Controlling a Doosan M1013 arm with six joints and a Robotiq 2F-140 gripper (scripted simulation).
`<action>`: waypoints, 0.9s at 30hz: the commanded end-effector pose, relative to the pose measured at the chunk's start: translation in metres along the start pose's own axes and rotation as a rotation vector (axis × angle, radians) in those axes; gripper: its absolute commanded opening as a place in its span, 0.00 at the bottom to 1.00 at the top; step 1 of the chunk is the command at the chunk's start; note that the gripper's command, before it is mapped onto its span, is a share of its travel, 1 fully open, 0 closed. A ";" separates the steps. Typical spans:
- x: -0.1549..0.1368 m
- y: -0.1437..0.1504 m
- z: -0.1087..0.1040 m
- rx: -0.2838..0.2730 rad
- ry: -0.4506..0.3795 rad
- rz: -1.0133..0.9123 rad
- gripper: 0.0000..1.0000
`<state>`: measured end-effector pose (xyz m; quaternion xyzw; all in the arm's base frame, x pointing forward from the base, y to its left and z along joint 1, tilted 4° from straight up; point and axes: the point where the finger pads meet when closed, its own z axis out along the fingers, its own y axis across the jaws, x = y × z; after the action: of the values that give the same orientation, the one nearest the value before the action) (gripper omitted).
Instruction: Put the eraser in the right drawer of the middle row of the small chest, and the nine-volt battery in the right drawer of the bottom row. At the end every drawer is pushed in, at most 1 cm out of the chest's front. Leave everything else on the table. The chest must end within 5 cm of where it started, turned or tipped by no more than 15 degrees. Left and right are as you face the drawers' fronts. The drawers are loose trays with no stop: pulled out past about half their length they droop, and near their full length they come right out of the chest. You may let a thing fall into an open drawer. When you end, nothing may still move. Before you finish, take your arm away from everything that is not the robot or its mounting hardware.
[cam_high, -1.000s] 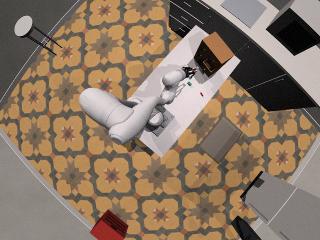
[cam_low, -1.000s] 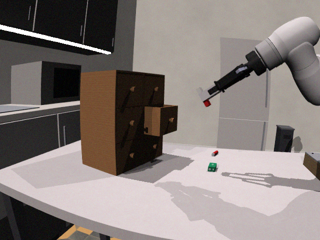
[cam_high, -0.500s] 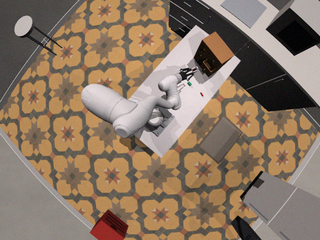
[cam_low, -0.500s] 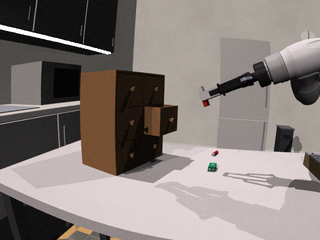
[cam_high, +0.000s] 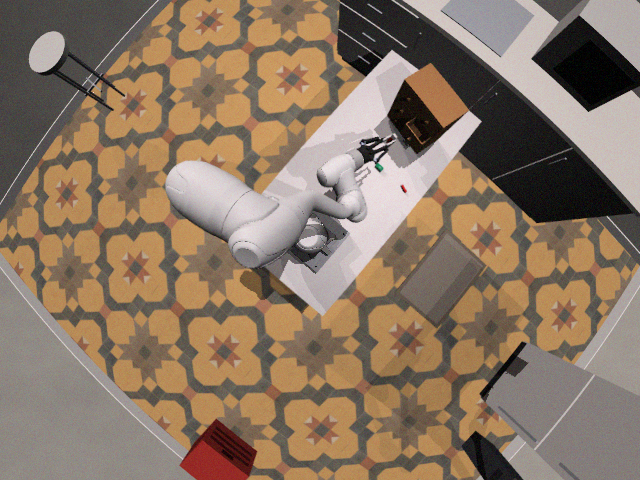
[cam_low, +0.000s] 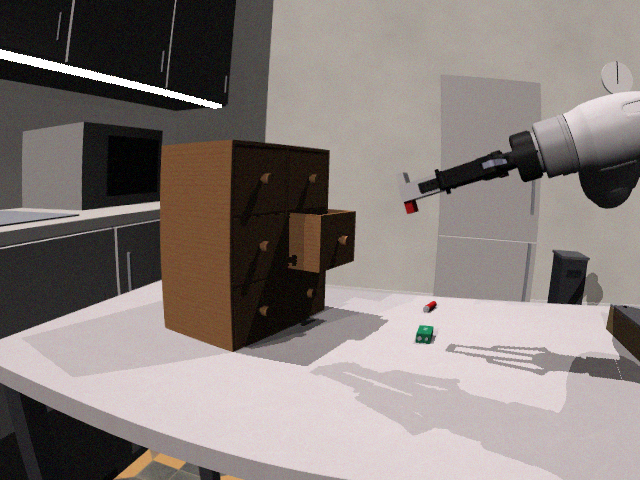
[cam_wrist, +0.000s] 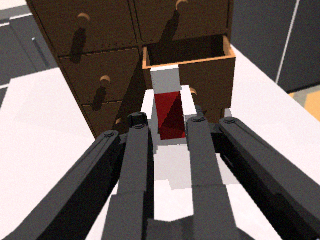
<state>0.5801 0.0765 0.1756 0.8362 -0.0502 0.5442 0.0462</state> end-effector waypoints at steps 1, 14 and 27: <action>0.000 0.000 0.001 0.000 0.000 0.000 0.11; 0.006 0.000 0.016 0.000 0.000 0.000 0.11; 0.017 0.000 0.047 0.000 0.000 0.000 0.11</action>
<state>0.6191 0.0710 0.1730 0.8362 -0.0502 0.5442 0.0463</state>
